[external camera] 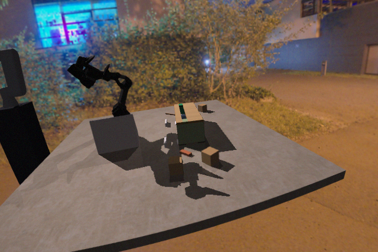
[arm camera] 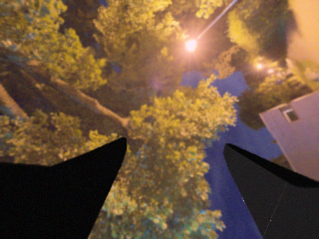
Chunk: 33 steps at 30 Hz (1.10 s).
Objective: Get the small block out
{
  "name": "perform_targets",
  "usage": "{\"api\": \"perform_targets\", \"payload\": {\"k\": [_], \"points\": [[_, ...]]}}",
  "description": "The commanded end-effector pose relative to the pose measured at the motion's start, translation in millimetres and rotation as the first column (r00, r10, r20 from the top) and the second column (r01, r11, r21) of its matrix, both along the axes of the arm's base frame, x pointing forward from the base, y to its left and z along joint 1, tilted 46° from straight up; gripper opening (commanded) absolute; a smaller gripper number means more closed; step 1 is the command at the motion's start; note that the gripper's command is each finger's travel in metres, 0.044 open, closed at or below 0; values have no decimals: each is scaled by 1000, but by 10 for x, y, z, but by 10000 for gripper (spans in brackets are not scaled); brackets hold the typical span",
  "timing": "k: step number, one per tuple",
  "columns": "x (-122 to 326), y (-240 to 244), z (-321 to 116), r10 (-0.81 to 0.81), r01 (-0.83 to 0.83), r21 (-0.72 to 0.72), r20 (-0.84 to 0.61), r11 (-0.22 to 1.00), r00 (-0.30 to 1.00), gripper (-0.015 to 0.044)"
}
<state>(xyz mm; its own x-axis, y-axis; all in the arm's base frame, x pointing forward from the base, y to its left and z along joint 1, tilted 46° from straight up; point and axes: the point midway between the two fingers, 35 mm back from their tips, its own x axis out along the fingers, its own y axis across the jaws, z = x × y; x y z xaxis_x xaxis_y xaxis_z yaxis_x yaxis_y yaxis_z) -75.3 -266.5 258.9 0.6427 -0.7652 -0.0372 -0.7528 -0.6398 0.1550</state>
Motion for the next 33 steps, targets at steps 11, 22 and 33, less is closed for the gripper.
{"api": "perform_targets", "payload": {"k": [11, 22, 33], "points": [[1072, -386, -316, 307, -501, -189, -596, 845, 742, 400], [1896, -305, -599, 329, -850, -179, -867, 495, 374, 400], [2591, -28, -805, 100, -995, -90, -991, -40, 85, 400]]}}
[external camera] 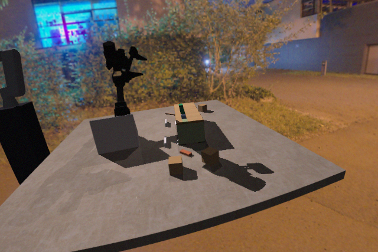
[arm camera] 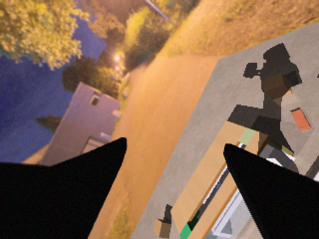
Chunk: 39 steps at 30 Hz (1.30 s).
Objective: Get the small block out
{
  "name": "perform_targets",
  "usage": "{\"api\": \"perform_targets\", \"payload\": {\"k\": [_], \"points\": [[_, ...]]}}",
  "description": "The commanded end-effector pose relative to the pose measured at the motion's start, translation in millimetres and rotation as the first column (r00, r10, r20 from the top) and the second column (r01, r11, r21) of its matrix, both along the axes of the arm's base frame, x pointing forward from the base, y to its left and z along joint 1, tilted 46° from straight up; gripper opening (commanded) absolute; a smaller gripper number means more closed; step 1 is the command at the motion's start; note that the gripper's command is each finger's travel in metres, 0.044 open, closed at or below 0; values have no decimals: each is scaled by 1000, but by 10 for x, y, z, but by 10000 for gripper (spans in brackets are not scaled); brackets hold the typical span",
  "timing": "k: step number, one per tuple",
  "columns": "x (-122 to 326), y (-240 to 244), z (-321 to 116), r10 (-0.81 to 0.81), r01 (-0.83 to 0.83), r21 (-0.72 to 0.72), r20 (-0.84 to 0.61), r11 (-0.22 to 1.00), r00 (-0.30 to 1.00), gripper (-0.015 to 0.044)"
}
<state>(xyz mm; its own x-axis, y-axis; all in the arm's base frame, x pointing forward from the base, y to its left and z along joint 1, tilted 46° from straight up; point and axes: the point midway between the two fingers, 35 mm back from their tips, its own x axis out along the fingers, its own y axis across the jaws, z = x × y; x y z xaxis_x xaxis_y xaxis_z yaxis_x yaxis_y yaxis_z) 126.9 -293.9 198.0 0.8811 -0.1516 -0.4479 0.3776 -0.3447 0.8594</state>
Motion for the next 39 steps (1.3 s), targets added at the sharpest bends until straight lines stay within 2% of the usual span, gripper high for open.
{"api": "perform_targets", "payload": {"k": [1, 6, 12, 20, 25, 30, 35, 39], "points": [[625, 280, -213, 409, -462, -265, -232, 846, 883, 400], [897, 472, -302, 568, -663, -354, -343, 659, 748, 400], [1189, 748, -411, 702, -837, -417, -473, 354, 533, 400], [1512, 1179, -545, 754, -884, -441, -631, -154, 184, 400], [1665, 1461, -613, 701, -775, -427, -713, -466, -28, 400], [1781, 1745, -674, 595, -574, -396, -777, -717, -207, 400], [1864, 2032, -729, 450, -303, -356, -825, -884, -342, 400], [1909, 2262, -769, 316, -55, -323, -854, -945, -413, 400]]}}
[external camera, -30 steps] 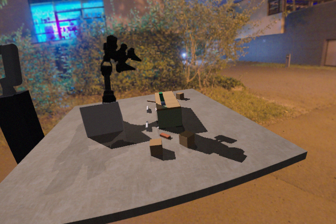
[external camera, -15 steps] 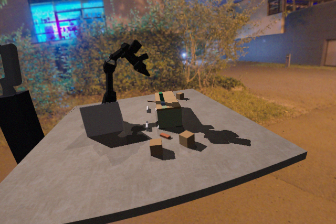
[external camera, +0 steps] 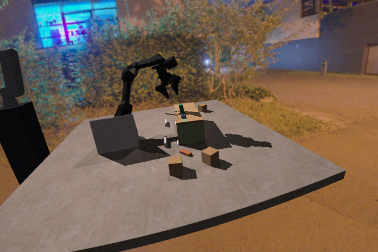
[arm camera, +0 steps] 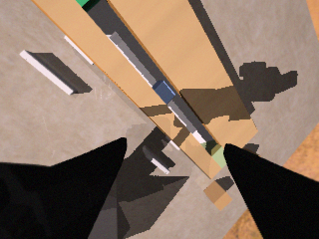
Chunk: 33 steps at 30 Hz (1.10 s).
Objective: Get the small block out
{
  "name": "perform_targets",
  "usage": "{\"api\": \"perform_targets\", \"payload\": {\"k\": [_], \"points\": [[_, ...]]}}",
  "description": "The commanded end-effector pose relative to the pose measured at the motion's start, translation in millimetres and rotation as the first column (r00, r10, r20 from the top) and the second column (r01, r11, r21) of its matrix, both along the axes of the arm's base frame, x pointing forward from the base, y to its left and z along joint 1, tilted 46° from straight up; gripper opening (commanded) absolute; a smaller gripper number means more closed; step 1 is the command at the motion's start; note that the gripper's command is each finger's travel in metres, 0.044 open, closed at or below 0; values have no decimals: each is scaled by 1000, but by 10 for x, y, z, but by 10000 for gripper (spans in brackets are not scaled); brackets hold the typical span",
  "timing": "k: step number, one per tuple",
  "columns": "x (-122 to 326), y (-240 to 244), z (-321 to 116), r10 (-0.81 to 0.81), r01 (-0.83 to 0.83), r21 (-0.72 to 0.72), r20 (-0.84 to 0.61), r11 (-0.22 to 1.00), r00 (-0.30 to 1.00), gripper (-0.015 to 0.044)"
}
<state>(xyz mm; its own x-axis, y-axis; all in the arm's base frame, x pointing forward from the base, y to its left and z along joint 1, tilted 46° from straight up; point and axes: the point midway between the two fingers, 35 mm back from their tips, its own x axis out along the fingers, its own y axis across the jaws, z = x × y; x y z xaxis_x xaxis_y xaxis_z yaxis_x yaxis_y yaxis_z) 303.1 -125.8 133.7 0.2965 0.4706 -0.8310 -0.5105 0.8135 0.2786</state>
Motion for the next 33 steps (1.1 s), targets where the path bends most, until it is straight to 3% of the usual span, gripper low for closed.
{"api": "perform_targets", "payload": {"k": [1, 4, 33], "points": [[155, 639, -135, 649, -637, -165, 24, 753, 760, 400], [169, 766, -155, 752, -736, -189, 25, 650, 658, 400], [200, 878, -281, 752, -736, -190, 25, 650, 658, 400]]}}
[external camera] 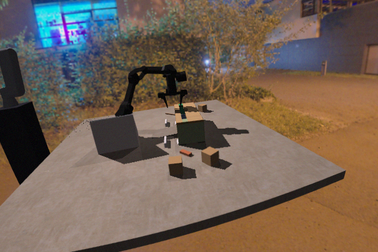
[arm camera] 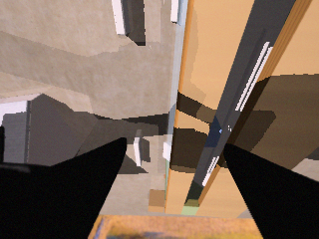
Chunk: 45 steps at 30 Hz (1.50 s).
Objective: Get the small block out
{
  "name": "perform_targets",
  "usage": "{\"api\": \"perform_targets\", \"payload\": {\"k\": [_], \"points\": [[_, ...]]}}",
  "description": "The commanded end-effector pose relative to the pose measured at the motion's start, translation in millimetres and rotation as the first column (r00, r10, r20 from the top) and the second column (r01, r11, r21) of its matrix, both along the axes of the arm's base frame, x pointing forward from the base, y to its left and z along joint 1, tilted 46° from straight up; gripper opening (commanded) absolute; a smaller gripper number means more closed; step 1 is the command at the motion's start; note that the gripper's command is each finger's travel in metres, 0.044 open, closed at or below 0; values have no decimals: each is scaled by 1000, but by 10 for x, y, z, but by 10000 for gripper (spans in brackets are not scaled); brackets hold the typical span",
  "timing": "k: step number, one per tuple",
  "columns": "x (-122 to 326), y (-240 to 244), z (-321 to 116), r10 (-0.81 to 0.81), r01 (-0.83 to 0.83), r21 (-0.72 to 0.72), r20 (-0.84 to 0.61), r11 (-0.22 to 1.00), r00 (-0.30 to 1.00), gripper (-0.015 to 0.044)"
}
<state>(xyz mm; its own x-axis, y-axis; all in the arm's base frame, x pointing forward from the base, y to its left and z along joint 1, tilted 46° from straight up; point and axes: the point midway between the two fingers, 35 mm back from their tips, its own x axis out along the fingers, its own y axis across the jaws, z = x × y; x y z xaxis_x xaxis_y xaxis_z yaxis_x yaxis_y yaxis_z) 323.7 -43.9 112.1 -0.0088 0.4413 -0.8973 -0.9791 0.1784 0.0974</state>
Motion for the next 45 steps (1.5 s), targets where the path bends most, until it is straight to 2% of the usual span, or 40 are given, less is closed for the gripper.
{"api": "perform_targets", "payload": {"k": [1, 37, 45], "points": [[-4, 70, -77, 4, -4, -1, -10, 1000, 1000, 400], [2, 476, -500, 4, -4, 2, -9, 1000, 1000, 400], [7, 383, -515, 3, -3, -6, -4, 1000, 1000, 400]]}}
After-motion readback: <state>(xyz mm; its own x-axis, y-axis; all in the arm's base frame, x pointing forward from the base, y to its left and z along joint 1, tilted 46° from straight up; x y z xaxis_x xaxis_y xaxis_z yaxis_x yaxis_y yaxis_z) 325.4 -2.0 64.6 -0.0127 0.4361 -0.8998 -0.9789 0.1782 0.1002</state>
